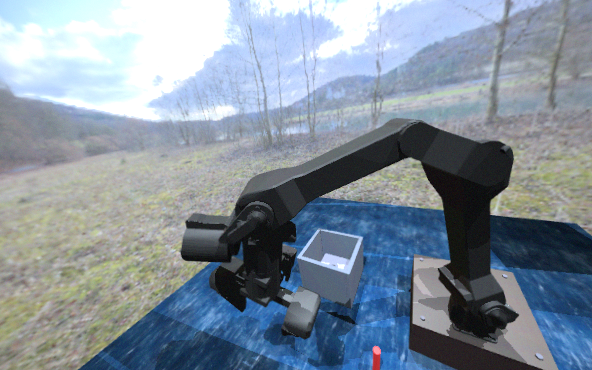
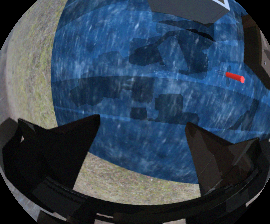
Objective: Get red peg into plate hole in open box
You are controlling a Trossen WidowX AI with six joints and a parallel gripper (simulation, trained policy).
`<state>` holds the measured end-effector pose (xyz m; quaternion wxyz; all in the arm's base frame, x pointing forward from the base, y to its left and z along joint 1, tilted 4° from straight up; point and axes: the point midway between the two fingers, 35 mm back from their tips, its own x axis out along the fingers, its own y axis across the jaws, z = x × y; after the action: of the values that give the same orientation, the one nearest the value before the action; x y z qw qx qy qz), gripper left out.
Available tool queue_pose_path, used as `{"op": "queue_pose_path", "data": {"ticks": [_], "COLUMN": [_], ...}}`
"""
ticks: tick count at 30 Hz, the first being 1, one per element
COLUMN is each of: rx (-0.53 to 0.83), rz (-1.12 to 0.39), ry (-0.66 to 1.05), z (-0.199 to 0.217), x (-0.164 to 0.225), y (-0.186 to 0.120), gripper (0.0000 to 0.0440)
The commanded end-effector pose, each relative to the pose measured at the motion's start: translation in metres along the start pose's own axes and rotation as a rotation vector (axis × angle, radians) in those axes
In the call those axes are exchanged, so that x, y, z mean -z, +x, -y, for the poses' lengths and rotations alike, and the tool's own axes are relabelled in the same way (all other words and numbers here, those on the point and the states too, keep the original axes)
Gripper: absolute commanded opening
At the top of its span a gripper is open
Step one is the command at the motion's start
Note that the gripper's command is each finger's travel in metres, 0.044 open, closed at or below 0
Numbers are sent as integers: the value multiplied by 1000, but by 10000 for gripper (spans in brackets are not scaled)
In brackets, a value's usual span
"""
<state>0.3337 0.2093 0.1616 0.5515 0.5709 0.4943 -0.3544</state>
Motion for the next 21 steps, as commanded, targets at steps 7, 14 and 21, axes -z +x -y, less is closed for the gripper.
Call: {"op": "queue_pose_path", "data": {"ticks": [7,14,21], "rx": [133,229,324], "rz": [28,51,75], "ry": [-126,-162,-177], "z": [73,117,153], "x": [-23,-39,-52], "y": [-14,-14,-7], "gripper": [440,440,440]}}
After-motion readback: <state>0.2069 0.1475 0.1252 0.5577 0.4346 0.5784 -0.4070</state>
